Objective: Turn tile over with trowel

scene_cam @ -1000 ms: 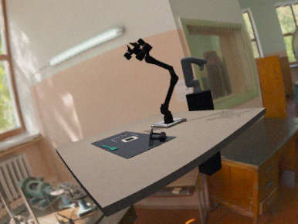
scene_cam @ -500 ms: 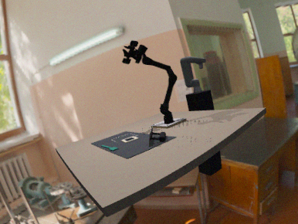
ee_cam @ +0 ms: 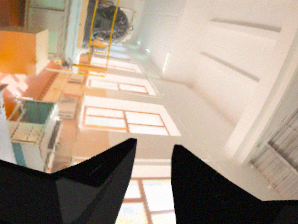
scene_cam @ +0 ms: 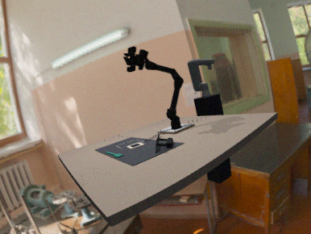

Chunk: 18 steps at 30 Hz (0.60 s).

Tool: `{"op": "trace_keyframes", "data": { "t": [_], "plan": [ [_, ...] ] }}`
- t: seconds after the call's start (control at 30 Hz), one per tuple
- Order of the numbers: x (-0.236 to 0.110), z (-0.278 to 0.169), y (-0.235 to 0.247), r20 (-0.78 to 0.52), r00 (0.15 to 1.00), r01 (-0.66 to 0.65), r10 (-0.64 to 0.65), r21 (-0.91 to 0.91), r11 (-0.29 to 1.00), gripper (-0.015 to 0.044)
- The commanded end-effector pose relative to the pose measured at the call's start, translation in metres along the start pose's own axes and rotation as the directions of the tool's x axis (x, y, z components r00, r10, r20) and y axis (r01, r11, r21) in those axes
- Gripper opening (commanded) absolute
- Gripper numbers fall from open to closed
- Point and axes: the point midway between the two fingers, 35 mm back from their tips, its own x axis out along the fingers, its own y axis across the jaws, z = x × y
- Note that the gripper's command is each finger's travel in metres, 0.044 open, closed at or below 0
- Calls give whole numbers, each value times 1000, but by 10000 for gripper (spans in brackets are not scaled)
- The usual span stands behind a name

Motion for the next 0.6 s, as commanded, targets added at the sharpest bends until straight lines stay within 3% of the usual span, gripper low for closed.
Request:
{"op": "trace_keyframes", "data": {
  "t": [0.0,0.3,0.57],
  "plan": [
    [6,-5,12,-6,1000,-24,25,130,991,100],
    [18,-10,28,-20,998,-44,53,320,946,100],
    [29,-13,52,-24,993,-81,114,554,829,100]
  ]
}}
